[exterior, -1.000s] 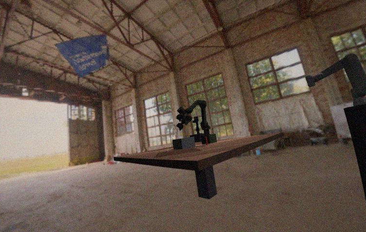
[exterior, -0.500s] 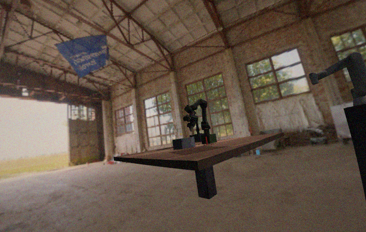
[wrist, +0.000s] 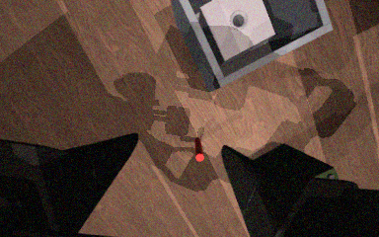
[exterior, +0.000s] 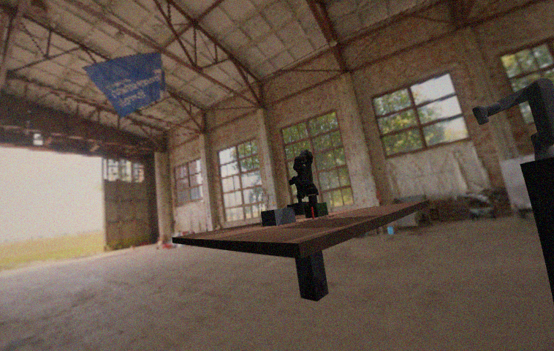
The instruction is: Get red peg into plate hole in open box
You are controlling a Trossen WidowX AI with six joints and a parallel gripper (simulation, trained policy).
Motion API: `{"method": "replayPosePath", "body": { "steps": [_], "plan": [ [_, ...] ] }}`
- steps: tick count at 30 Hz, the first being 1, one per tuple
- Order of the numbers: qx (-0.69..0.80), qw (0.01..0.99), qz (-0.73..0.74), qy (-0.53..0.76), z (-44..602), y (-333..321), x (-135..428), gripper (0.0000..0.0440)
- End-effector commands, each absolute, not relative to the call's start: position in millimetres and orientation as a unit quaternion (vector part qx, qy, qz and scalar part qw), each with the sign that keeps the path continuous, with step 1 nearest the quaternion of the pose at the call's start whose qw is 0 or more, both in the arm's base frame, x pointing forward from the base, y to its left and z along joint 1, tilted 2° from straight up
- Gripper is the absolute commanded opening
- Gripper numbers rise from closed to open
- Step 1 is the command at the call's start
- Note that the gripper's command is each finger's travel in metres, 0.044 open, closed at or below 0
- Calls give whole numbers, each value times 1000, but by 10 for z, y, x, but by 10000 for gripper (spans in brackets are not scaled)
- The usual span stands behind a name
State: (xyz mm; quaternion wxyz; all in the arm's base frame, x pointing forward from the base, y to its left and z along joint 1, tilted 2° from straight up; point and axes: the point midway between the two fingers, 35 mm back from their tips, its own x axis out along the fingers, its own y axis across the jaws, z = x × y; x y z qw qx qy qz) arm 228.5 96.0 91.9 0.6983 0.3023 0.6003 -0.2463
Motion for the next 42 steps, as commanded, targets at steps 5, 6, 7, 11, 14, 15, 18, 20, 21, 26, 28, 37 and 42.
{"method": "replayPosePath", "body": {
  "steps": [5,6,7,11,14,15,18,20,21,26,28,37,42],
  "plan": [
    [282,666,-321,612,742,960,1978,440],
    [280,663,-327,612,716,961,1960,440],
    [279,661,-333,612,689,962,1944,440],
    [278,654,-351,610,566,966,1907,440],
    [279,651,-361,607,454,970,1896,440],
    [280,650,-363,606,413,972,1893,440],
    [284,650,-368,601,280,981,1889,440],
    [288,651,-369,597,188,990,1889,440],
    [291,652,-369,595,143,996,1890,440],
    [304,656,-367,585,-56,1024,1893,440],
    [309,657,-367,582,-120,1034,1890,437],
    [319,643,-379,584,-318,1039,1792,279],
    [321,630,-379,596,-335,1056,1782,149]
  ]
}}
